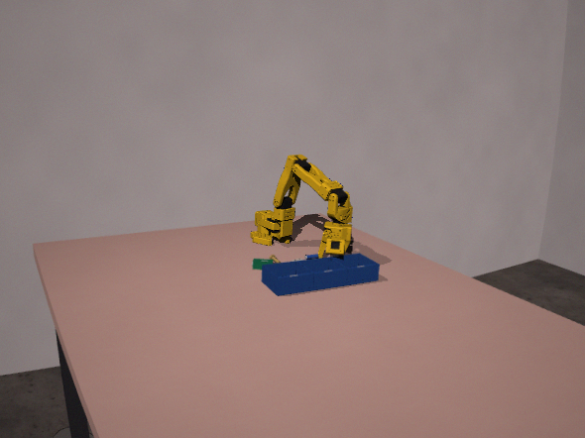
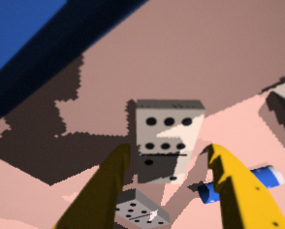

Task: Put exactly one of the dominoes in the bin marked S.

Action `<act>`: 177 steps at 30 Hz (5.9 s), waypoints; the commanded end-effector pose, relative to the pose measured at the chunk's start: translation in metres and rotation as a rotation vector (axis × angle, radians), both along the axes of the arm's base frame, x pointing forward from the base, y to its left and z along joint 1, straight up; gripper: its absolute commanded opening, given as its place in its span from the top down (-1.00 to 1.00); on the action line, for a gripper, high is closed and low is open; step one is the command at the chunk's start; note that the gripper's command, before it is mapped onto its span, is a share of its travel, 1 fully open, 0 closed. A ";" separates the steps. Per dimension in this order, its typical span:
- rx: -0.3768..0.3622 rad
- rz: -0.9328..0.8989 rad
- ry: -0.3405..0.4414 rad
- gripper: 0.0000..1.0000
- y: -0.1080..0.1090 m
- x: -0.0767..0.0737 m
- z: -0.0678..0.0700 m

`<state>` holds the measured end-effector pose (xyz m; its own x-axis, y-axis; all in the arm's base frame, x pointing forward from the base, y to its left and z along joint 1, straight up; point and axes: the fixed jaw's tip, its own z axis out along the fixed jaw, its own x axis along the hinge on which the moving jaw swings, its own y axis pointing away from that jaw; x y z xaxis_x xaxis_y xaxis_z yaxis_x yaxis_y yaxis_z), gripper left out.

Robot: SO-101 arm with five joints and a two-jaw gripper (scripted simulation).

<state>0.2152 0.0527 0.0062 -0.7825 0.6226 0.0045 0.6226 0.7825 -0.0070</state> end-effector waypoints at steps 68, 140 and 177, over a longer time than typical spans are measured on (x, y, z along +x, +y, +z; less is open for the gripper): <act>0.007 0.001 -0.027 1.00 0.001 0.003 0.029; -0.017 0.107 -0.118 1.00 -0.076 0.032 0.073; -0.070 0.173 -0.194 1.00 -0.124 0.051 0.076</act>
<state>0.2592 -0.0639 0.0695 -0.8658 0.4829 -0.1312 0.4833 0.8749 0.0306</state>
